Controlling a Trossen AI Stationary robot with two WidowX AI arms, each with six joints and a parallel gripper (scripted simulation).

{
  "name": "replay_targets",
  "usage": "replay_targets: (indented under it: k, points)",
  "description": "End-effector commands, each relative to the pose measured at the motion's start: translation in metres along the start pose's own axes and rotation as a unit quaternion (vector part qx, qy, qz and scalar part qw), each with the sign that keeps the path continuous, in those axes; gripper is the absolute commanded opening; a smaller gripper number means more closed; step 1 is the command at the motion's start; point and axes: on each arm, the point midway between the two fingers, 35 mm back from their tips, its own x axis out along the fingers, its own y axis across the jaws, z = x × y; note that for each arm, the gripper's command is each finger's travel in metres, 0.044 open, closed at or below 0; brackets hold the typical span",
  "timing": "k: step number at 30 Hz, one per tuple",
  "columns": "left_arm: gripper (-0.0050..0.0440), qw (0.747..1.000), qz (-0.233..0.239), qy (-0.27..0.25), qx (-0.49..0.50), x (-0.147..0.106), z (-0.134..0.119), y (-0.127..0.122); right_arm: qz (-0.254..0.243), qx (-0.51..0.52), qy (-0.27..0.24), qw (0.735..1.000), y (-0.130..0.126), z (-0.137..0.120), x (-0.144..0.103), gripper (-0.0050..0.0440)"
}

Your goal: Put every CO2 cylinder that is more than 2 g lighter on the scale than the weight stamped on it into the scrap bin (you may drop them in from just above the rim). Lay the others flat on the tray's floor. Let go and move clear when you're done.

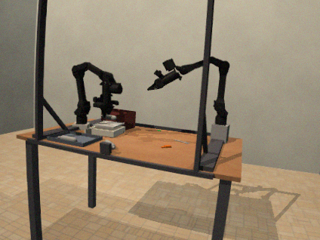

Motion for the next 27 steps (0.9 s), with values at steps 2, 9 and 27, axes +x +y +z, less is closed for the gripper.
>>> replay_targets:
  k: [2, 9, 27]
  points:
    - [-0.0050, 1.000, -0.002, 0.019, -0.002, -0.009, -0.008, 0.000, -0.002, 0.000, -0.011, 1.000, 0.000, 0.008, -0.002, 0.0440]
    - [-0.0050, 1.000, -0.002, 0.015, -0.002, 0.007, 0.004, 0.001, -0.001, 0.000, -0.015, 1.000, 0.000, 0.011, -0.005, 0.0440]
    - [-0.0050, 1.000, -0.002, 0.018, -0.002, 0.017, -0.009, 0.000, -0.001, 0.000, -0.015, 1.000, 0.000, 0.011, -0.005, 0.0440]
